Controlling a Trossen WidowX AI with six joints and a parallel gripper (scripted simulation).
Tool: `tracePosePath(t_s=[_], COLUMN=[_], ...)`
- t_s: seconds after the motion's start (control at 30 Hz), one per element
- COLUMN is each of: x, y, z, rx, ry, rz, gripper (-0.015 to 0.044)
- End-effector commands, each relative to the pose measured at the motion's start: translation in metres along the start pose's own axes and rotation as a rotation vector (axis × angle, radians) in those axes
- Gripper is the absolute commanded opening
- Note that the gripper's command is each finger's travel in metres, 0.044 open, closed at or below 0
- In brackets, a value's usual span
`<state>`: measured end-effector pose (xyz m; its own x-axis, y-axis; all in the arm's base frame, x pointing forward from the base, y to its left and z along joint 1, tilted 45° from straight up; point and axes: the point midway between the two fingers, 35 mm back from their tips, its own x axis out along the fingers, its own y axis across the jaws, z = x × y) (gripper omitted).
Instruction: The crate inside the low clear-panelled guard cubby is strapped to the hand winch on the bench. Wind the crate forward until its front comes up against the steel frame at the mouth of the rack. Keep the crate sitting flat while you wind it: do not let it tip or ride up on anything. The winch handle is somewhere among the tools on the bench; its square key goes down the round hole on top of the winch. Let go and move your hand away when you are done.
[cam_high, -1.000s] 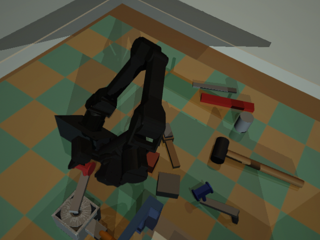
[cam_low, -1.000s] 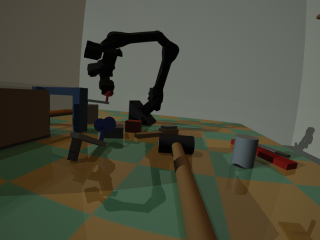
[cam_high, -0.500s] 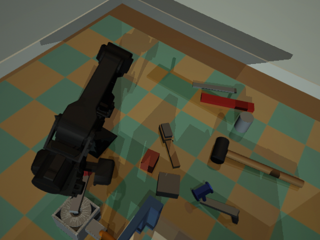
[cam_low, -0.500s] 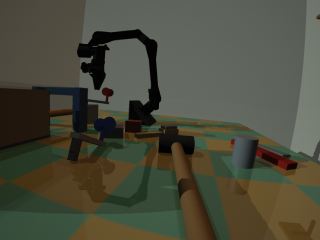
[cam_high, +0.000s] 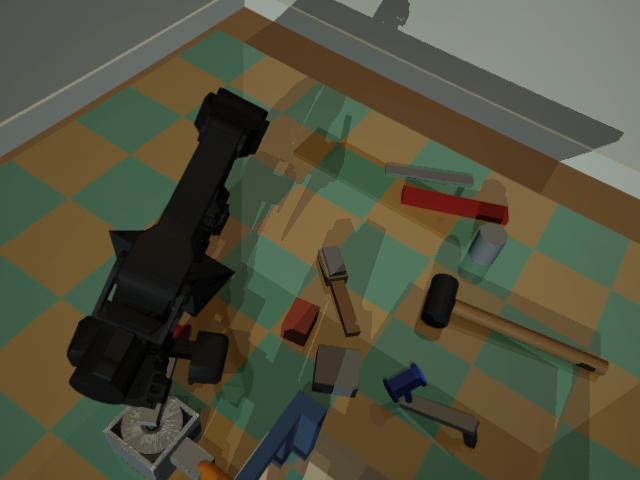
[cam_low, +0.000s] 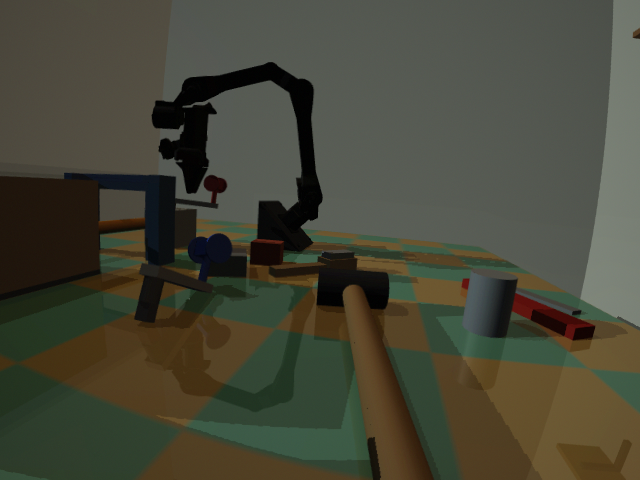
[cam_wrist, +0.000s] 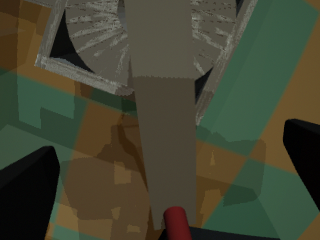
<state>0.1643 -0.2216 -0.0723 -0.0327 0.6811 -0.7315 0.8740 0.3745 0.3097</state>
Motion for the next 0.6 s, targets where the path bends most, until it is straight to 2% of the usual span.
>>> tracePosePath(t_s=[0.0, 0.57], x=[0.013, 0.036], y=[0.001, 0.001], z=[-0.002, -0.002], rx=[0.005, 0.005], ry=[0.008, 0.008], rz=[0.003, 0.003], gripper=[0.0440, 0.0440])
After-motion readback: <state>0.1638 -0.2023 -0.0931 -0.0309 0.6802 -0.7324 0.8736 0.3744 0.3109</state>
